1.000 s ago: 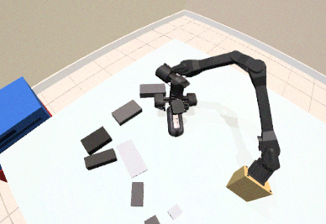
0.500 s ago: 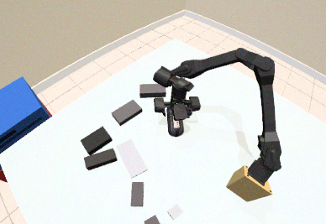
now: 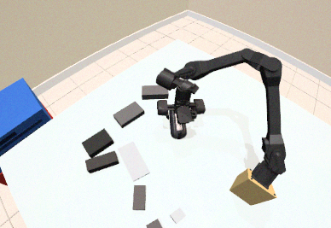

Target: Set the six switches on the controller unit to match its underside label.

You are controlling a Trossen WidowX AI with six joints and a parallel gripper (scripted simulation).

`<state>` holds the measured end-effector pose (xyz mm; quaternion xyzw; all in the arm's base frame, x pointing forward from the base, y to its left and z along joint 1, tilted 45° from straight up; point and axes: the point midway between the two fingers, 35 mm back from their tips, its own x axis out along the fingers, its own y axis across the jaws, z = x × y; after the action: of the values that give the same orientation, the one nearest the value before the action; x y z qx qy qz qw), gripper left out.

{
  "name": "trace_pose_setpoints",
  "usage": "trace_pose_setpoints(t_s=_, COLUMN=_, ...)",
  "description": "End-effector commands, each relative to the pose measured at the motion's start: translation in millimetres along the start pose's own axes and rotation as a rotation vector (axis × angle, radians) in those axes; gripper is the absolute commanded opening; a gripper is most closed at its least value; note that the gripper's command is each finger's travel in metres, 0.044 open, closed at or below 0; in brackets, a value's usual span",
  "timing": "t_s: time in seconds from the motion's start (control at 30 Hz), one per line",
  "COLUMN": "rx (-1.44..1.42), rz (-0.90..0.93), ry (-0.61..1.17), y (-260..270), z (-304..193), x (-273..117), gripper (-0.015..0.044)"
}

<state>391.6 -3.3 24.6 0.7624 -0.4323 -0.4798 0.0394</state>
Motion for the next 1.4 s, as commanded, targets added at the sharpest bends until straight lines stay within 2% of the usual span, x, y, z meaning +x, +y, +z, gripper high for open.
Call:
trace_pose_setpoints(t_s=0.0, rx=0.004, rz=0.000, ry=0.000, y=0.4, z=0.4, x=-0.7, gripper=0.0440)
trace_pose_setpoints(t_s=0.07, rx=0.004, rz=0.000, ry=0.000, y=0.4, z=0.4, x=-0.7, gripper=0.0440)
trace_pose_setpoints(t_s=0.17, rx=0.063, rz=-0.012, ry=-0.004, y=1.6, z=0.2, x=-1.5, gripper=0.0361)
trace_pose_setpoints(t_s=0.63, rx=1.304, rz=-0.254, ry=-0.201, y=25.6, z=-4.7, x=-22.6, gripper=0.0000)
trace_pose_setpoints(t_s=0.8, rx=1.670, rz=-0.312, ry=-0.317, y=32.8, z=-6.0, x=-30.4, gripper=0.0000)
trace_pose_setpoints(t_s=1.37, rx=1.684, rz=-0.314, ry=-0.322, y=33.1, z=-6.0, x=-30.7, gripper=0.0000)
